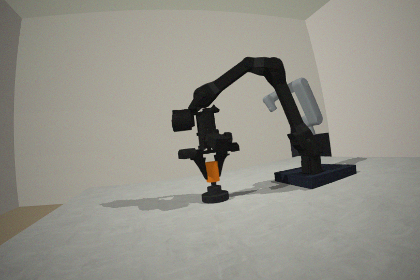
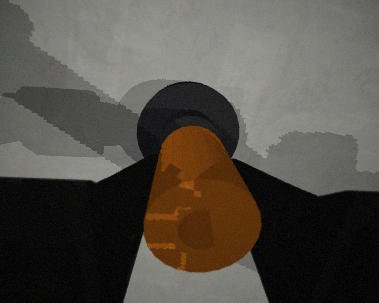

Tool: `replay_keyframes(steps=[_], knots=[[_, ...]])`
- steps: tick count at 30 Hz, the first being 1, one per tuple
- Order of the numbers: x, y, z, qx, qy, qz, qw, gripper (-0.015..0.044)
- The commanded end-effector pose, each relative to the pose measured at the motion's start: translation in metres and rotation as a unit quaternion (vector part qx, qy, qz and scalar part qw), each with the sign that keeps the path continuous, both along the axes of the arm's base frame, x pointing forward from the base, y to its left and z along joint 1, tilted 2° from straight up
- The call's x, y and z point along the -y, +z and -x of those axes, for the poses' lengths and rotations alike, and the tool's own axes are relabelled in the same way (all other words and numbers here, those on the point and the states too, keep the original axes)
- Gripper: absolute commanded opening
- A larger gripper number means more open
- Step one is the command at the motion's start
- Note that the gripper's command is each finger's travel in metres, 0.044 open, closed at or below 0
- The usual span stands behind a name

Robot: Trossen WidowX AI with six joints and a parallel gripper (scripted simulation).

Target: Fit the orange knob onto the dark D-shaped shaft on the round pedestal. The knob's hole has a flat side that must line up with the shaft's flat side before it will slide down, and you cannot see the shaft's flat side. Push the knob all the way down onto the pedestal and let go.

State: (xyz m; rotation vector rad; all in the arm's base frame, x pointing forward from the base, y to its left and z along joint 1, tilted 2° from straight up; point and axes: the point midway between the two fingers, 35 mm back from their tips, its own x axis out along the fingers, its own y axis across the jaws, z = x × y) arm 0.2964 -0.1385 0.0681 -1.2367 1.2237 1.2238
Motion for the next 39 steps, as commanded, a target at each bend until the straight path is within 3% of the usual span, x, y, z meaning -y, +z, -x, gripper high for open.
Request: replay_keyframes(steps=[1,18,26,39], knots=[[0.0006,-0.0006,-0.0002,0.000,0.002,0.001,1.000,0.0000],[0.0005,0.0045,-0.0007,0.000,0.002,0.001,1.000,0.0000],[0.0005,0.0021,-0.0009,-0.002,0.106,0.000,0.994,0.0000],[0.0005,-0.0001,-0.0003,-0.002,0.106,0.000,0.994,0.0000]])
